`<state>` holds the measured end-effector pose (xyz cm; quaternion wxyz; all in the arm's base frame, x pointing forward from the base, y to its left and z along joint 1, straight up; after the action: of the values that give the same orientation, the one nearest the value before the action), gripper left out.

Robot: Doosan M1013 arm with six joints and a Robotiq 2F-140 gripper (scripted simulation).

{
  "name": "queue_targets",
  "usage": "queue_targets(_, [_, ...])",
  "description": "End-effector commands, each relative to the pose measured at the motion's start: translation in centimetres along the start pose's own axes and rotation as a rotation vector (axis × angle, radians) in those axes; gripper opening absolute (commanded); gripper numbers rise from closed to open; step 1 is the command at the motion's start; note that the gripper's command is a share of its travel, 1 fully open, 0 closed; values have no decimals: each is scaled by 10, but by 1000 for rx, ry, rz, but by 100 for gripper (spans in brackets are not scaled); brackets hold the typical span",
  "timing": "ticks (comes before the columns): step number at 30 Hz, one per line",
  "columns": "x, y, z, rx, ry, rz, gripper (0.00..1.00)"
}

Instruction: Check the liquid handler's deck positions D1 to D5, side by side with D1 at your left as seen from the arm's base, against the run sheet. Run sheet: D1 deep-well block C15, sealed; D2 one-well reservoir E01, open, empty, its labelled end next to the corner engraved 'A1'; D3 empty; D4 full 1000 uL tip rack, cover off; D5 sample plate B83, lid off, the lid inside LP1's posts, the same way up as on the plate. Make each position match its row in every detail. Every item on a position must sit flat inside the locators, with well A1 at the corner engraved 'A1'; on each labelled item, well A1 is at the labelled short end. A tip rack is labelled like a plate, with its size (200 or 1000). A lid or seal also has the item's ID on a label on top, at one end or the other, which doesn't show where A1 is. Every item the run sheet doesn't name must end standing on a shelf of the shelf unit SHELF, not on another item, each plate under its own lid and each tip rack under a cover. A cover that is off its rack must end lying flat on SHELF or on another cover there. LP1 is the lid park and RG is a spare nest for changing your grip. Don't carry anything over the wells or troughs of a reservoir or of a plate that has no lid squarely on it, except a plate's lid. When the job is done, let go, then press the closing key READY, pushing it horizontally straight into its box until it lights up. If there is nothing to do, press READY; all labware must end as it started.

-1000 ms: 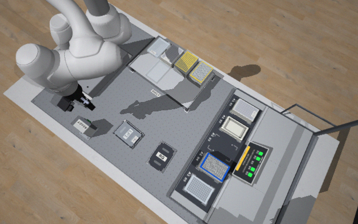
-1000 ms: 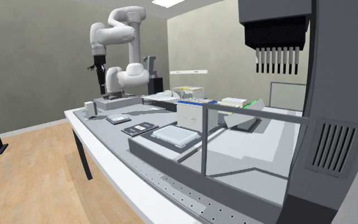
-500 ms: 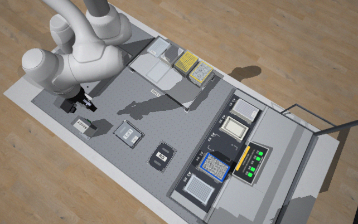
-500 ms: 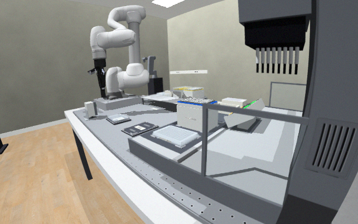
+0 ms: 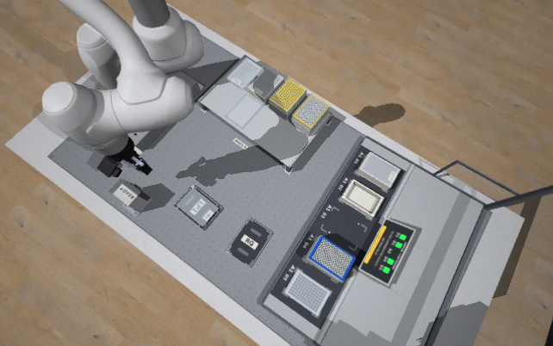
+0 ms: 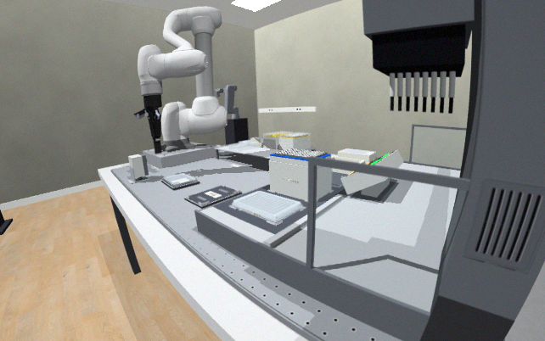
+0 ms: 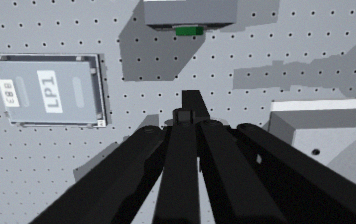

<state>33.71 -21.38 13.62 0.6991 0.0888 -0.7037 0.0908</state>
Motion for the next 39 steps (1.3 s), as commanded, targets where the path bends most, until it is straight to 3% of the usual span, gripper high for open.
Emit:
queue_targets(1, [-5,0,0,0,-1,0,10])
queue_targets(32, [-50,0,0,0,-1,0,10])
queue_targets(39, [-50,0,0,0,-1,0,10])
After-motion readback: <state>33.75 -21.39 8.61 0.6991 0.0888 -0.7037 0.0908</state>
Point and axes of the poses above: the point where the finger pads meet when closed, its own x axis back along the fingers, its own z axis across the jaws, y = z × x, the point moved 6 cm from there along x, back along the fingers, and after that the axes turned 13 degrees about x, right-handed, at the moved point
